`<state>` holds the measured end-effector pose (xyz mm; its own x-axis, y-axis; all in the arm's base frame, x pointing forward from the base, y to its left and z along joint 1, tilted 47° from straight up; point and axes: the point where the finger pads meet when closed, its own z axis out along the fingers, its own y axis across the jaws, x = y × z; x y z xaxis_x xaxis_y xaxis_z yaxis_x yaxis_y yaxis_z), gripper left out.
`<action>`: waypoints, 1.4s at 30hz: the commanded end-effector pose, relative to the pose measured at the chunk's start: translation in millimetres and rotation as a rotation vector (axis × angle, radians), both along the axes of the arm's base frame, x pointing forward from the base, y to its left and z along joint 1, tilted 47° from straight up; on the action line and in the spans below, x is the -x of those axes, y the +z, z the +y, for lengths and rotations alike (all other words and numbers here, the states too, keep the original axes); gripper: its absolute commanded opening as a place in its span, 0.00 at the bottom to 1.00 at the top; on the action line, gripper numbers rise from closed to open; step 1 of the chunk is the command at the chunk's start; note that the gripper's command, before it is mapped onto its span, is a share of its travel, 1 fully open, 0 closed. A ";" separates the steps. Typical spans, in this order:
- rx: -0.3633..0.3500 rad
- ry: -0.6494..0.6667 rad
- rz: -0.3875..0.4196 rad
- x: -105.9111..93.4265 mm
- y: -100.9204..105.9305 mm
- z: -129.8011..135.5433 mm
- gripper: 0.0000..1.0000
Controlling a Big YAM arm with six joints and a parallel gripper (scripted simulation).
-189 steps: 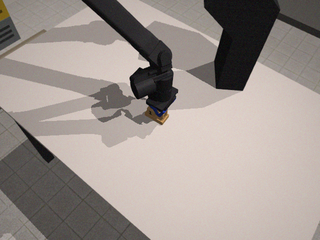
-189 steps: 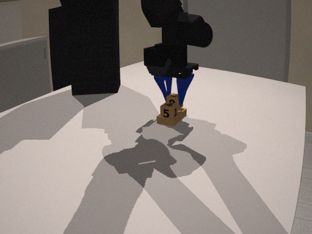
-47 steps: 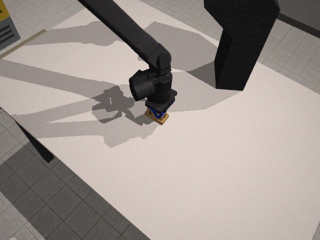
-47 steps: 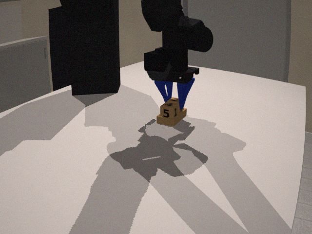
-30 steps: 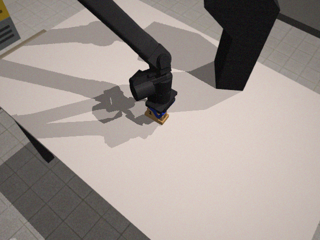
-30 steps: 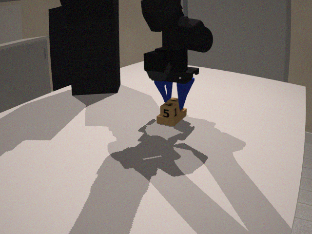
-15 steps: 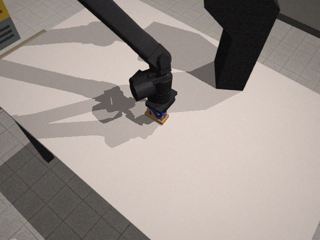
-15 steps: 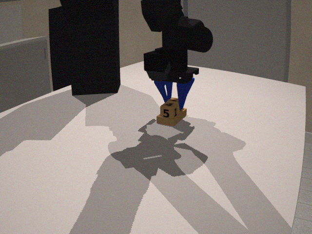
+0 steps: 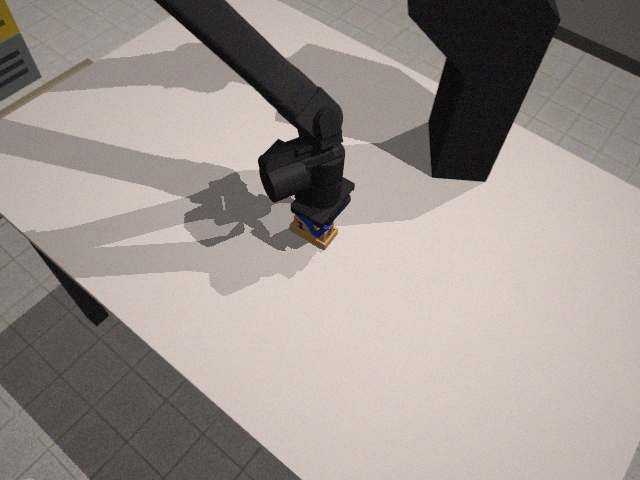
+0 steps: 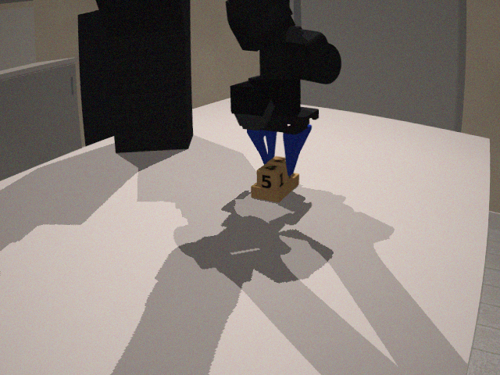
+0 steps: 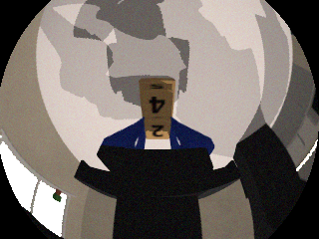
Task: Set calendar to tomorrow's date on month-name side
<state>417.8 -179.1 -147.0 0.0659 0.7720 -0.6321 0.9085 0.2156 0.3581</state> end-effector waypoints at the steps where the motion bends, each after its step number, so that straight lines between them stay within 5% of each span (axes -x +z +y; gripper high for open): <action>1: 0.007 -0.003 0.001 -0.3 -2.4 -6.0 0.27; 10: 0.007 -0.003 0.001 -0.3 -2.4 -6.0 0.27; 23: 0.007 -0.003 0.001 -0.3 -2.4 -6.0 0.47; 37: 0.008 0.006 -0.016 -5.3 8.6 0.3 0.47; 42: -0.003 0.011 0.011 14.6 13.9 18.6 0.47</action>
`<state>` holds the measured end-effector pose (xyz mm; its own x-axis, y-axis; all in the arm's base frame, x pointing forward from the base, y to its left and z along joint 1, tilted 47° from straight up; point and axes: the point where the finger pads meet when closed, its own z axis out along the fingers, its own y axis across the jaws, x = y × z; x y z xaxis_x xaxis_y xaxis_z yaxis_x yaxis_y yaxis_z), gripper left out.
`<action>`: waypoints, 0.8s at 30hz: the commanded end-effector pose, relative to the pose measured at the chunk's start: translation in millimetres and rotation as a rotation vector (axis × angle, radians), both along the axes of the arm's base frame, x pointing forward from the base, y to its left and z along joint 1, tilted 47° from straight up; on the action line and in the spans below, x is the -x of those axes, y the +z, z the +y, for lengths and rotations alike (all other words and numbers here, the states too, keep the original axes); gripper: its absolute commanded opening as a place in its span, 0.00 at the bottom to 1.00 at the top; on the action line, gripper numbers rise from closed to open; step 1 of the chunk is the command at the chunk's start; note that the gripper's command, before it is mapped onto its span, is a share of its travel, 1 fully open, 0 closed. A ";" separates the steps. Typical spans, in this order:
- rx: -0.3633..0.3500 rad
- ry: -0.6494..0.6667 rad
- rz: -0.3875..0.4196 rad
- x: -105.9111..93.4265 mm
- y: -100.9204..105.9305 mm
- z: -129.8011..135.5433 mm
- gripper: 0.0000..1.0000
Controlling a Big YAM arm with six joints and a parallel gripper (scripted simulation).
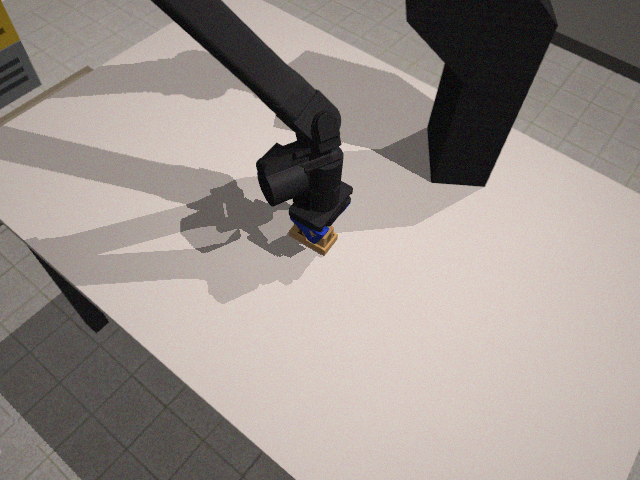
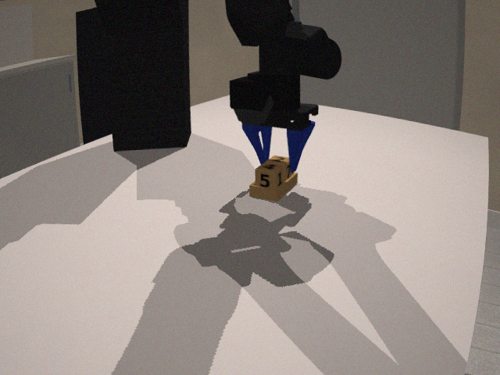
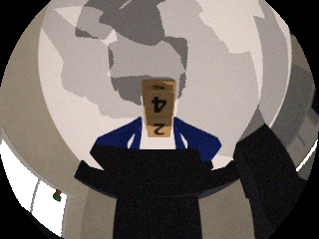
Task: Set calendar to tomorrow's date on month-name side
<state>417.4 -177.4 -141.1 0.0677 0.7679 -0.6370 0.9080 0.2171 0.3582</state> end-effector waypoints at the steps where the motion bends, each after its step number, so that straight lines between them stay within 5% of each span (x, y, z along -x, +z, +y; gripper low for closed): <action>1: -0.009 0.012 0.012 14.1 8.0 16.9 0.47; 16: -0.006 0.012 0.006 40.1 53.5 54.5 0.47; 20: -0.010 -0.019 0.037 52.6 44.9 45.8 0.47; 24: -0.007 0.002 0.005 43.9 58.1 54.8 0.47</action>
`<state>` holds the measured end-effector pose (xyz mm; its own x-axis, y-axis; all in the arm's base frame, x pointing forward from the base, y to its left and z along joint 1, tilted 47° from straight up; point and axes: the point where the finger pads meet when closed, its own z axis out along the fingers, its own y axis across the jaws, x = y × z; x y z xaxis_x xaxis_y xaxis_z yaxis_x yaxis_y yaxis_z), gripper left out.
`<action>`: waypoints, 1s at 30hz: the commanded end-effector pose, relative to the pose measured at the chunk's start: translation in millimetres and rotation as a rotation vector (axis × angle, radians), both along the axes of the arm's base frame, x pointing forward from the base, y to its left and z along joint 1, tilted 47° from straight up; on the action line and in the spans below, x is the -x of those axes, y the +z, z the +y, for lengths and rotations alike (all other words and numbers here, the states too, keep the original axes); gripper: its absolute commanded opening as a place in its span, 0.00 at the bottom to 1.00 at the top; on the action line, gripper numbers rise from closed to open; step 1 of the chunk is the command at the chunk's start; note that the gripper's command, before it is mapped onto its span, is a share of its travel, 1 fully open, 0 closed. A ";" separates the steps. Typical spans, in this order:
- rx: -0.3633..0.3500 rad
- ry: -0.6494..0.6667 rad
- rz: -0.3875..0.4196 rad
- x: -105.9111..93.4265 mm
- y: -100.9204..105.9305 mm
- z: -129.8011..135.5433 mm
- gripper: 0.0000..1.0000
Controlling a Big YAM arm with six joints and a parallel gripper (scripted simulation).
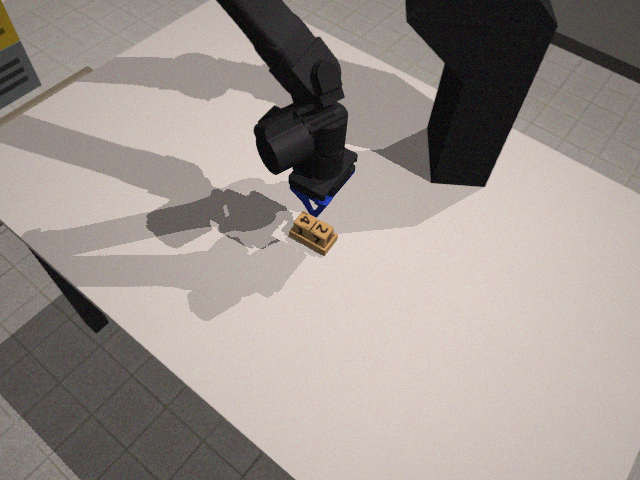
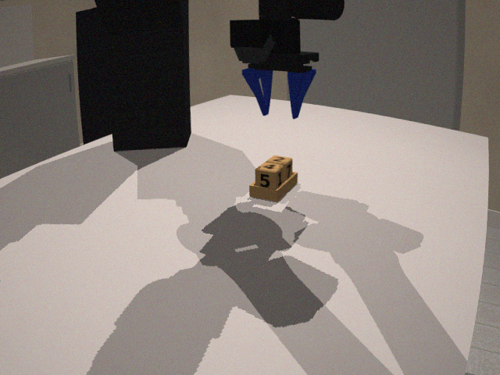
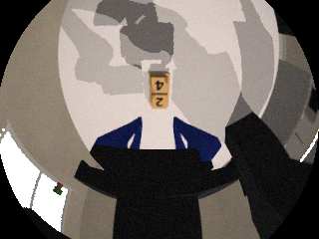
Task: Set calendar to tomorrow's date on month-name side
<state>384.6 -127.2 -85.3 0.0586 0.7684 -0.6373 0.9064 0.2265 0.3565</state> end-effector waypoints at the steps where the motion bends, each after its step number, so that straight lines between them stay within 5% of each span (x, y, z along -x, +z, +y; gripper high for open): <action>1: -0.008 -0.008 0.006 11.3 1.0 4.8 0.47; 2: -0.008 -0.008 0.006 9.7 0.1 4.7 1.00; 30: -0.006 0.001 0.002 12.7 7.6 12.6 1.00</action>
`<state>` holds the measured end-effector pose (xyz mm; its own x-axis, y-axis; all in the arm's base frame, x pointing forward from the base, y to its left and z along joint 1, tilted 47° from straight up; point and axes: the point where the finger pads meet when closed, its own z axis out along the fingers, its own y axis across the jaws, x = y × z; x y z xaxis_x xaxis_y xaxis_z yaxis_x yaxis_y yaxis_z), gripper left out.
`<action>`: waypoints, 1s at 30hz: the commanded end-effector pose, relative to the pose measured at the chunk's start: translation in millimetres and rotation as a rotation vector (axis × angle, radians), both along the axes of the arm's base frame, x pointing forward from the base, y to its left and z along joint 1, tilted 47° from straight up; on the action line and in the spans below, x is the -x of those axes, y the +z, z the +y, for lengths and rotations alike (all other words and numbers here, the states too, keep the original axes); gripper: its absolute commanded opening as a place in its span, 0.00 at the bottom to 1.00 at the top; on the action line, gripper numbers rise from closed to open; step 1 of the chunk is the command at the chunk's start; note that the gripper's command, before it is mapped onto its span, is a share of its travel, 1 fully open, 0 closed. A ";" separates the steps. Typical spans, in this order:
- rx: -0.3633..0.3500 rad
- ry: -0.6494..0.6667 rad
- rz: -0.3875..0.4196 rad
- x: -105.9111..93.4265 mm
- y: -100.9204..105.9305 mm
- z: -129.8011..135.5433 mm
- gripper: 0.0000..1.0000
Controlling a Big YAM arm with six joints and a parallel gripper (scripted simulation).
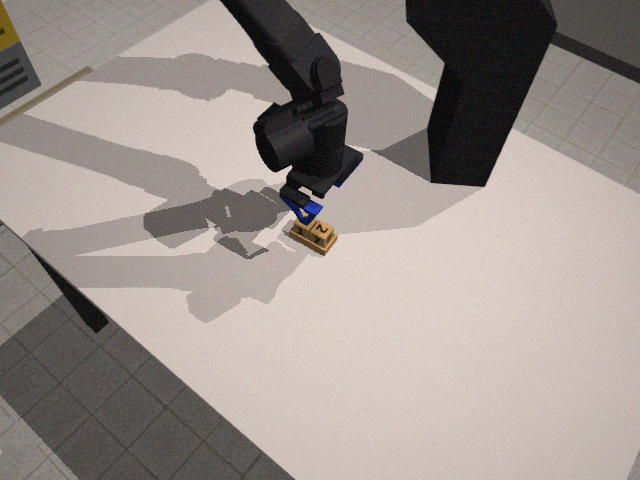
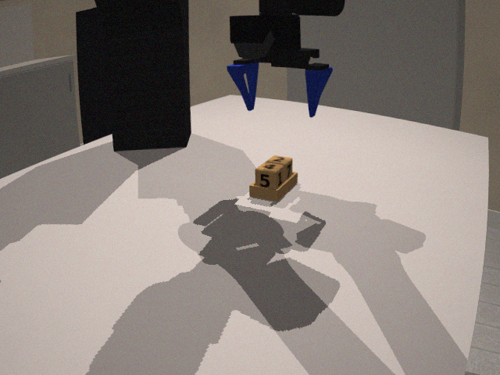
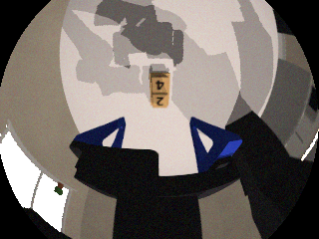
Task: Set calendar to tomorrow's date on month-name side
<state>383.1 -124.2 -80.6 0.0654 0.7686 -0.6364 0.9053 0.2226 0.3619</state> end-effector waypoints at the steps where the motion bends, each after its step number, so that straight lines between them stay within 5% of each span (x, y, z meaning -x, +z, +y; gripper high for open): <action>1: -0.005 0.005 0.007 12.3 5.0 11.2 1.00; 14: -0.004 0.005 -0.002 32.1 45.4 44.4 1.00; 30: -0.005 -0.017 0.011 38.9 47.3 44.2 1.00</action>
